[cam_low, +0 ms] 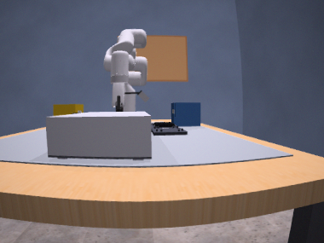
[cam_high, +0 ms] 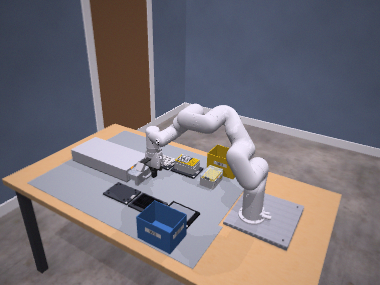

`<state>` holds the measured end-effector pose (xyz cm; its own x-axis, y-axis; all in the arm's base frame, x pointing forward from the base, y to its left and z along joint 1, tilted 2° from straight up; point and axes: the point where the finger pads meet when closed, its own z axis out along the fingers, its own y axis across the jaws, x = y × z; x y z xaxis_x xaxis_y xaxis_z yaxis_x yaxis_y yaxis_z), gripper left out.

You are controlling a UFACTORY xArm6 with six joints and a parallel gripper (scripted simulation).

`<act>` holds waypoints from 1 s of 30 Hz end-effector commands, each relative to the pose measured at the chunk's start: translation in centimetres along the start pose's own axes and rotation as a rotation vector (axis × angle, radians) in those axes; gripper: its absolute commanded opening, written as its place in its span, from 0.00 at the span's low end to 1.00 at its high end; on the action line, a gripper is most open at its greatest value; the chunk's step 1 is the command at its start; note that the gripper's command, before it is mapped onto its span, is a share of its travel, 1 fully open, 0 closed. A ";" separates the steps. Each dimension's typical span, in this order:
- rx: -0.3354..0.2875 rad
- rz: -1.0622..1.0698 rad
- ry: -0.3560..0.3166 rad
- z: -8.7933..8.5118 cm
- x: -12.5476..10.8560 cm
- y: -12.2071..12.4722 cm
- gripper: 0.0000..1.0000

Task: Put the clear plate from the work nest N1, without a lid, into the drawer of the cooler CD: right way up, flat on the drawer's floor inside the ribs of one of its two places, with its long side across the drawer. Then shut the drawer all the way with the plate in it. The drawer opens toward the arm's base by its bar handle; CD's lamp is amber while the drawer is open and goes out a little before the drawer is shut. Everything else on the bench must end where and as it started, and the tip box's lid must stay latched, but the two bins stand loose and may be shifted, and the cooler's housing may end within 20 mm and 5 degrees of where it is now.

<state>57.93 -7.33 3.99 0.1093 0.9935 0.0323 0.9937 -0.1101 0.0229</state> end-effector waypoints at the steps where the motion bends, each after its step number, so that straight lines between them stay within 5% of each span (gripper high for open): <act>1: -0.004 0.000 0.000 -0.2 0.0 0.5 0.00; 30: -0.005 0.000 0.000 -0.2 0.0 4.2 0.00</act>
<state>61.68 -7.74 4.07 0.1093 0.9935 0.0323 0.9936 -0.1101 0.0234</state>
